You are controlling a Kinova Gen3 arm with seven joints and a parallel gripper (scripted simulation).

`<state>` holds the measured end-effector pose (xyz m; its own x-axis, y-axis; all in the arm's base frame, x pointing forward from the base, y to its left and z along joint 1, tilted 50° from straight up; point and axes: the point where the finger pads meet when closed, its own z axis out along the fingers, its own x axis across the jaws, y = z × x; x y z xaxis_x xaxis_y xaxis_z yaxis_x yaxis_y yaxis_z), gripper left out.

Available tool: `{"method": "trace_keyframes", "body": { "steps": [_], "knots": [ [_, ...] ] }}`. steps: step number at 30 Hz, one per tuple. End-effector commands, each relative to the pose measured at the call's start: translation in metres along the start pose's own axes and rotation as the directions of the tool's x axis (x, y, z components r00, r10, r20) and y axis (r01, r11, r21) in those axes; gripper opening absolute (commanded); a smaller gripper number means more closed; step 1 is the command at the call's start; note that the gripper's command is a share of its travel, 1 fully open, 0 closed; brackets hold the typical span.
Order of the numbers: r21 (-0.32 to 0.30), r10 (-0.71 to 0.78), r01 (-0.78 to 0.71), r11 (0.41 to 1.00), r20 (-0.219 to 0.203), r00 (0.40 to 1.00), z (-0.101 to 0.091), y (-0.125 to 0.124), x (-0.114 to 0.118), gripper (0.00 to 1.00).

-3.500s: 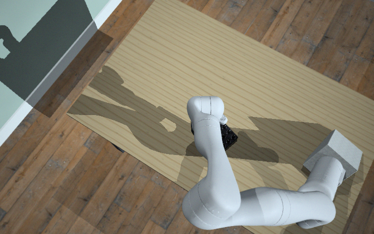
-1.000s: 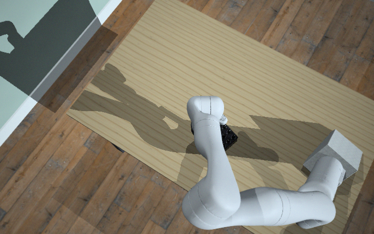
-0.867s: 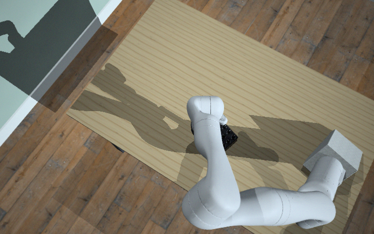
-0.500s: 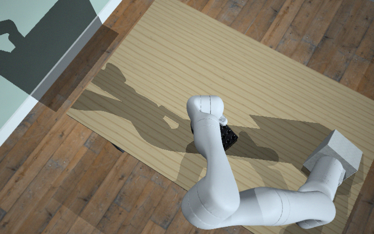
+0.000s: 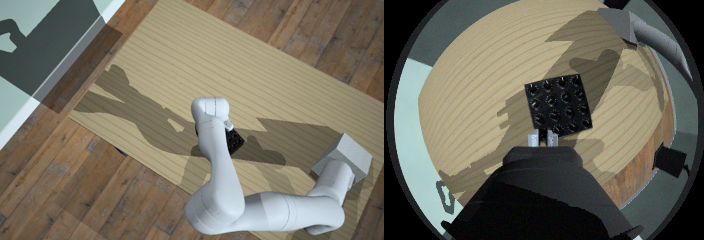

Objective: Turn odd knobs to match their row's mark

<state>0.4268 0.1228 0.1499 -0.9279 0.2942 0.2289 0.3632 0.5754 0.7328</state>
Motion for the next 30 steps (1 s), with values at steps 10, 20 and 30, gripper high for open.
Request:
{"method": "trace_keyframes", "body": {
  "steps": [10,20,30],
  "knots": [
    [0.001,0.127,-0.127,0.992,-0.001,0.992,0.0004,0.0004,-0.0002,0.3],
    [0.001,0.259,-0.259,0.966,-0.001,0.966,0.0004,0.0005,-0.0002,0.3],
    [0.001,0.433,-0.433,0.901,0.0,0.901,0.0004,0.0005,-0.0002,0.3]
  ]
}}
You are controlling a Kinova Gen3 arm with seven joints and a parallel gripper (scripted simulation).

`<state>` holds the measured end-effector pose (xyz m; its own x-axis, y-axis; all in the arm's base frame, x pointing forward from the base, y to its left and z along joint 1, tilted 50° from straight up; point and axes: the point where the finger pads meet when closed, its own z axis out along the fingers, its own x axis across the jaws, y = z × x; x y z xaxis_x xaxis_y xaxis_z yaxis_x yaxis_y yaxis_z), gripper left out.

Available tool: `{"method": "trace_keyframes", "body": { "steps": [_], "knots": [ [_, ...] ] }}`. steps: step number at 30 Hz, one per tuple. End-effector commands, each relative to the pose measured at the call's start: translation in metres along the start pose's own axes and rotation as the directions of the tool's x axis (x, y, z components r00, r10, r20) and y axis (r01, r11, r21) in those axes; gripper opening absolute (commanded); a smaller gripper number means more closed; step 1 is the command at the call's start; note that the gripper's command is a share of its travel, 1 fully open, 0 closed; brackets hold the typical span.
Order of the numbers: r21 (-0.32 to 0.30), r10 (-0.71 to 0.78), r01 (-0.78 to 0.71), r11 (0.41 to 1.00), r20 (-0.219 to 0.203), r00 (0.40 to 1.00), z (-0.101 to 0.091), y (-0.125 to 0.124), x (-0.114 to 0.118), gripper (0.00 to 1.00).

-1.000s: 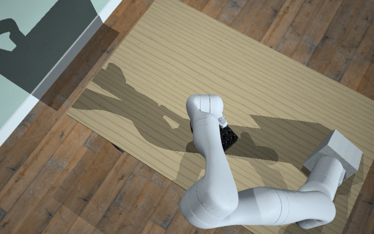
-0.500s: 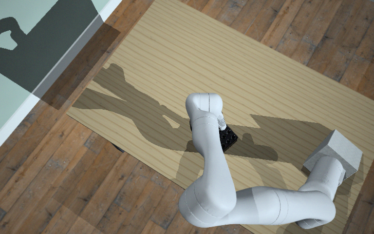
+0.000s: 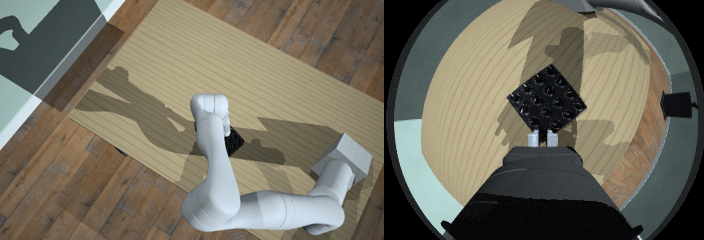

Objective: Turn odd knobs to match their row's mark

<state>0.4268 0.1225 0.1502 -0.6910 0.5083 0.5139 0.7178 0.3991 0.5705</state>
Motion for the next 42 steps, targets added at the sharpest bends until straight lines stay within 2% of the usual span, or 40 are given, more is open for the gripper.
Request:
{"method": "trace_keyframes", "body": {
  "steps": [1,10,22,24,39,42],
  "knots": [
    [0.001,0.036,-0.036,0.999,-0.001,0.999,0.0007,0.0004,0.0,0.3],
    [0.002,0.17,-0.17,0.985,-0.001,0.985,0.0007,0.0004,0.0,0.3],
    [0.002,0.387,-0.387,0.922,0.0,0.922,0.0007,0.0004,0.0,0.3],
    [0.002,0.387,-0.387,0.922,0.0,0.922,0.0007,0.0004,0.0,0.3],
    [0.002,0.598,-0.598,0.801,0.0,0.801,0.0007,0.0004,0.0,0.3],
    [0.002,0.609,-0.609,0.793,0.0,0.793,0.0007,0.0004,0.0,0.3]
  ]
}}
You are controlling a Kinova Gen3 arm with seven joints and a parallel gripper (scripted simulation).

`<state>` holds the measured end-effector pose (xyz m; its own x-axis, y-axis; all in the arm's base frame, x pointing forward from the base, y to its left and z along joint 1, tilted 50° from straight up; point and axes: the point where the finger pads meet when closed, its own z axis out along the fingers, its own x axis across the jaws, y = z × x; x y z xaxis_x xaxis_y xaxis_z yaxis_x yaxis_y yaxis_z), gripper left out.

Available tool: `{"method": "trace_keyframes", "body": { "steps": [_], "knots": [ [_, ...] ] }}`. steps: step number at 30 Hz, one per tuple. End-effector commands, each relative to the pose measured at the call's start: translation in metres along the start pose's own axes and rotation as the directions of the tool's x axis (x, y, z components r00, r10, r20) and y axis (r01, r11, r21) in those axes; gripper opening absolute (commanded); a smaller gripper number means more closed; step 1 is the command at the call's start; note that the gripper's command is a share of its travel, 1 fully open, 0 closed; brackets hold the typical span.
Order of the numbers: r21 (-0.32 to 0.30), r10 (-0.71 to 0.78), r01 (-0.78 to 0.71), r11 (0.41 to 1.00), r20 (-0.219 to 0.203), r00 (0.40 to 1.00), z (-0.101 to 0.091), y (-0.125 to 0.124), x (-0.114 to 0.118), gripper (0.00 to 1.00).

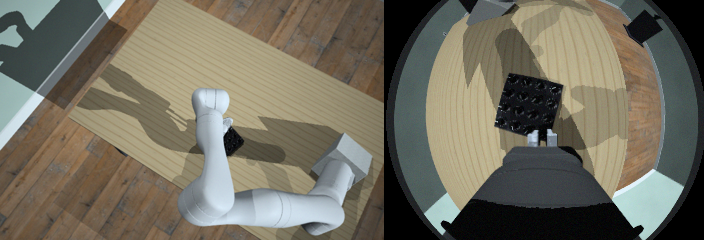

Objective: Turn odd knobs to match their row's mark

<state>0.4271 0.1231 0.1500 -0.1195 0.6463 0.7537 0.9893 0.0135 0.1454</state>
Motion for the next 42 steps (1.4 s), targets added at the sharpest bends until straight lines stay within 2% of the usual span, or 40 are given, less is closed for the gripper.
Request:
{"method": "trace_keyframes", "body": {
  "steps": [1,14,42],
  "knots": [
    [0.001,0.022,-0.022,1.0,0.0,1.0,0.0002,0.0,0.0001,0.3],
    [0.001,0.161,-0.161,0.987,0.0,0.987,0.0002,0.0,0.0001,0.3],
    [0.001,0.25,-0.25,0.968,0.0,0.968,0.0002,0.0,0.0001,0.3]
  ]
}}
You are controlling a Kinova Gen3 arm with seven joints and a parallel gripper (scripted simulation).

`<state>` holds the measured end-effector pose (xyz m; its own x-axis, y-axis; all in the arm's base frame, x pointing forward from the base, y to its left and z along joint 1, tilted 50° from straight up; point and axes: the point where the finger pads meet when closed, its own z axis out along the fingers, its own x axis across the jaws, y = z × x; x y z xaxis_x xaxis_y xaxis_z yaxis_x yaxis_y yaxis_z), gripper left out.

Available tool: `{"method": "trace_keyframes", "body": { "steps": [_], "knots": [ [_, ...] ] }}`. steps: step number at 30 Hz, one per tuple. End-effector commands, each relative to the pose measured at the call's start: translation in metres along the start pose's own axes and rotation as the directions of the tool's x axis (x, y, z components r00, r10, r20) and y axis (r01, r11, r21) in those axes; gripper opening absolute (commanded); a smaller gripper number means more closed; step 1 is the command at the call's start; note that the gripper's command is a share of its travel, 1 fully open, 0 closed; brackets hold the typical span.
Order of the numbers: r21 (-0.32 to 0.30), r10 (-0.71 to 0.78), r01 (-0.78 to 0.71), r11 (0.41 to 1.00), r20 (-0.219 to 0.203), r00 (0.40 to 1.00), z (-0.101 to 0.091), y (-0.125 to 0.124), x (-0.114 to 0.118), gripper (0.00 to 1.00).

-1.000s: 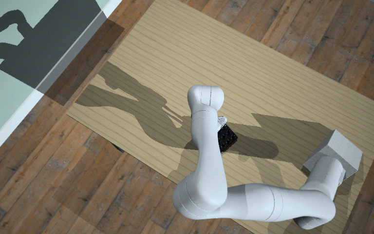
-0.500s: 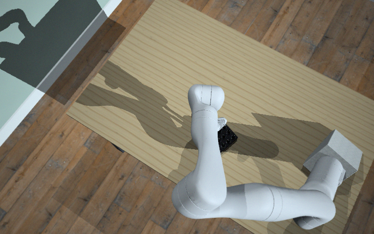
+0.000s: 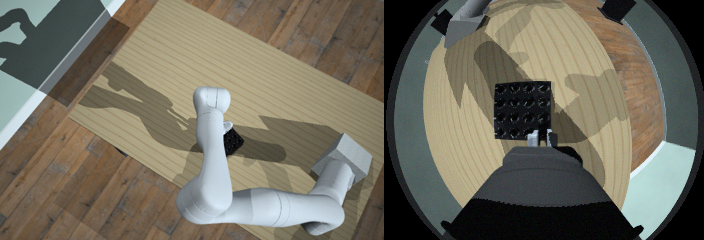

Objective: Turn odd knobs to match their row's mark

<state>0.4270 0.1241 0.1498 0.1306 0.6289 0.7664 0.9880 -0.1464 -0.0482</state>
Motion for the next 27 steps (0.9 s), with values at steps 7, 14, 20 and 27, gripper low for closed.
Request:
{"method": "trace_keyframes", "body": {
  "steps": [7,14,20,27],
  "knots": [
    [-0.001,0.002,-0.002,1.0,0.001,1.0,-0.0007,0.0003,-0.0004,0.3],
    [-0.001,0.002,-0.002,1.0,0.001,1.0,-0.0007,0.0003,-0.0004,0.3],
    [-0.001,0.002,-0.002,1.0,0.001,1.0,-0.0007,0.0003,-0.0004,0.46],
    [-0.001,0.002,-0.002,1.0,0.001,1.0,-0.0007,0.0003,-0.0004,0.46]
  ]
}}
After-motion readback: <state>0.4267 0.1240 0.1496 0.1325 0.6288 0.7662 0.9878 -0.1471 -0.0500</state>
